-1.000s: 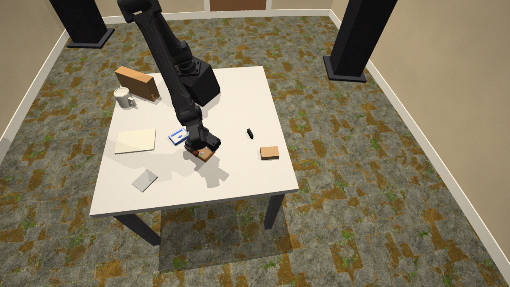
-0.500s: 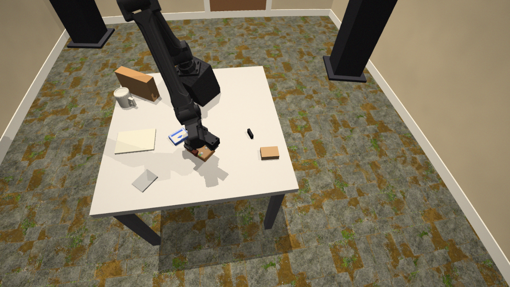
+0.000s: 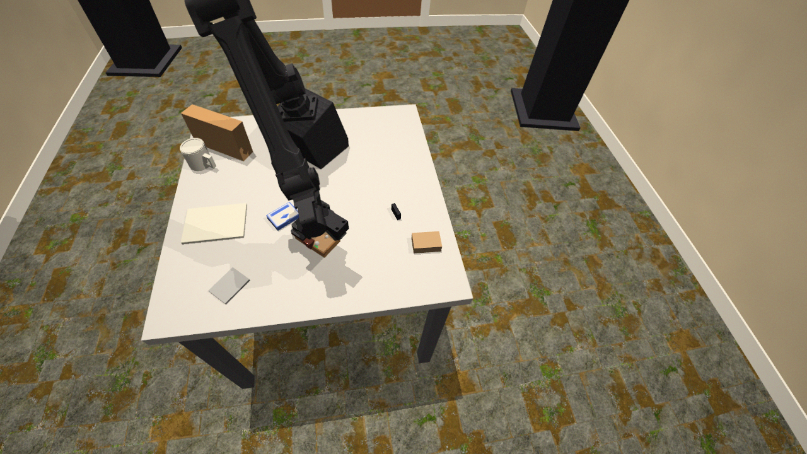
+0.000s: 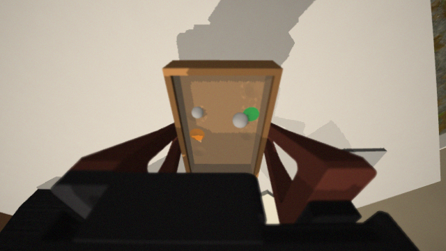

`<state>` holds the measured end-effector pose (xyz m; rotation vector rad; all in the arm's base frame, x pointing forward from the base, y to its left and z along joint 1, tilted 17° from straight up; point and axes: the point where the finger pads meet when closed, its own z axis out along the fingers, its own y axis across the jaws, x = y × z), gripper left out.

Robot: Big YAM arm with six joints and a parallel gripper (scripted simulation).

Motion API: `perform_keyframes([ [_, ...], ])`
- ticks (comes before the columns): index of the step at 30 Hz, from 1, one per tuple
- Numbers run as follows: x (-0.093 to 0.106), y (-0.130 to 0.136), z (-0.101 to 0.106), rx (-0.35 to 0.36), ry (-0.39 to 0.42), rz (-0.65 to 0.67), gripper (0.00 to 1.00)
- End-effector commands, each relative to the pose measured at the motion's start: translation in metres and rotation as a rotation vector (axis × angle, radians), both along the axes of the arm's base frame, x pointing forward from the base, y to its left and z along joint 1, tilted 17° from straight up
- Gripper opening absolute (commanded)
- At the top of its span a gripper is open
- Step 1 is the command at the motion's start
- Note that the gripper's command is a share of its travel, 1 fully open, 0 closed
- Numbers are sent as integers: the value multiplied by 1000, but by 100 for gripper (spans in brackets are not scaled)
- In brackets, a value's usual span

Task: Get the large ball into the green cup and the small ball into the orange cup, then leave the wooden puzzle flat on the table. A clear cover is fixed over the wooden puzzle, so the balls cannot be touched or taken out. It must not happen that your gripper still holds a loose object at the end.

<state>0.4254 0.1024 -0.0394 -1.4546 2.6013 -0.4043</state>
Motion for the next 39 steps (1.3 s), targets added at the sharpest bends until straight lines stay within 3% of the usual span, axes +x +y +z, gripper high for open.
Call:
perform_keyframes([
  [1,12,2,14,31,-41,10,70],
  [8,15,6,8,14,-7,-7,70],
  [10,4,0,11,21,-10,0,70],
  [14,6,11,14,16,-78,25,70],
  [15,3,7,4,21,-39,28,70],
  [18,15,6,9,20,-28,14,70],
  [20,21,4,23,38,-55,11,70],
  [22,16,2,7,55,24,11,70],
  [24,16,2,7,55,24,11,70],
  [32,17,1,7,134,199,4,70],
  [33,17,1,7,133,200,4,70],
  [34,19,1,20,143,171,8,70],
  [35,5,-2,14,146,188,9,70],
  [36,8,4,14,152,171,24,70],
  [37,0,8,8,131,206,32,70],
  [39,8,10,14,127,137,14,70],
])
